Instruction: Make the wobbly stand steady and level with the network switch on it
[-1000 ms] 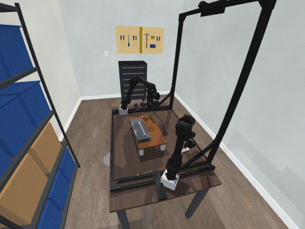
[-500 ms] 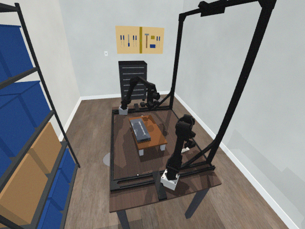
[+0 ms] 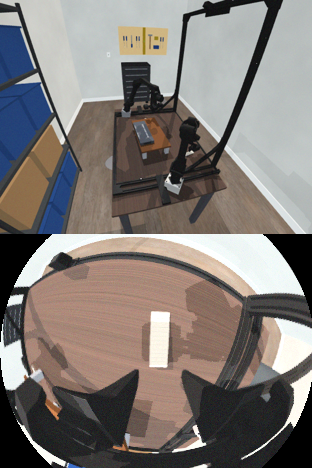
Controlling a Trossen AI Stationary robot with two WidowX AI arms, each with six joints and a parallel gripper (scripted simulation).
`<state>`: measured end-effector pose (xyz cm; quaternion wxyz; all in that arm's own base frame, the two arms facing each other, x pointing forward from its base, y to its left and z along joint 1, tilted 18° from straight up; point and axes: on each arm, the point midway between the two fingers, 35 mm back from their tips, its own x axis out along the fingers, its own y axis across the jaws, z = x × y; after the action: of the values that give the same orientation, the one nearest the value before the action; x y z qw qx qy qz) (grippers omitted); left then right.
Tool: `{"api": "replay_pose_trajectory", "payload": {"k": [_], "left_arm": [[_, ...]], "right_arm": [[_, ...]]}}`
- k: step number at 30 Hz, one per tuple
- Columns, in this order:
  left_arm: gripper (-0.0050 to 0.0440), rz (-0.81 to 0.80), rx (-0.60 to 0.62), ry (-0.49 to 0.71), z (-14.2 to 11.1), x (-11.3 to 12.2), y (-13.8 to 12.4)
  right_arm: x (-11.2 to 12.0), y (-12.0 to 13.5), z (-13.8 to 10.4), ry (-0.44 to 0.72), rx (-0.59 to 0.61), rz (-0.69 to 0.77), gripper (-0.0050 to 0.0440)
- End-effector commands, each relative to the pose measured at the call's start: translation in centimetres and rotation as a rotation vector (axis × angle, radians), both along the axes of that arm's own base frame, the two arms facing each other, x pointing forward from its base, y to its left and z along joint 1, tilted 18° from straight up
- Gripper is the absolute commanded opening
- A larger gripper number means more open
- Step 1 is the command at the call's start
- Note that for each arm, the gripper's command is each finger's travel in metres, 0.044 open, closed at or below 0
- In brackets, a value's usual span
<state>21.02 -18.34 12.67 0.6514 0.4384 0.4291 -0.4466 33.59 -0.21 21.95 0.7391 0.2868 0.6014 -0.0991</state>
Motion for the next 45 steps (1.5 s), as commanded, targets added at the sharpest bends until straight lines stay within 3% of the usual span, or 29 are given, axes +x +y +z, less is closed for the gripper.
{"api": "replay_pose_trajectory", "payload": {"k": [1, 16, 27, 34, 44, 45], "left_arm": [[0.0242, -0.005, 0.005, -0.001, 0.0, 0.0, 0.1], [0.0242, -0.005, 0.005, -0.001, 0.0, 0.0, 0.1], [0.0242, 0.106, -0.43, -0.384, 13.0, 7.4, -6.4], [0.0242, 0.102, -0.445, -0.398, 13.7, 7.3, -6.3], [0.0242, 0.158, -0.831, -0.68, 27.8, 9.4, -8.1], [0.0242, 0.158, -0.831, -0.68, 27.8, 9.4, -8.1]], "right_arm": [[0.0, 0.0, 0.0, 0.0, 0.0, 0.0, 0.0], [0.0, 0.0, 0.0, 0.0, 0.0, 0.0, 0.0], [0.0, 0.0, 0.0, 0.0, 0.0, 0.0, 0.0], [0.0, 0.0, 0.0, 0.0, 0.0, 0.0, 0.0], [0.0, 0.0, 0.0, 0.0, 0.0, 0.0, 0.0], [0.0, 0.0, 0.0, 0.0, 0.0, 0.0, 0.0]]}}
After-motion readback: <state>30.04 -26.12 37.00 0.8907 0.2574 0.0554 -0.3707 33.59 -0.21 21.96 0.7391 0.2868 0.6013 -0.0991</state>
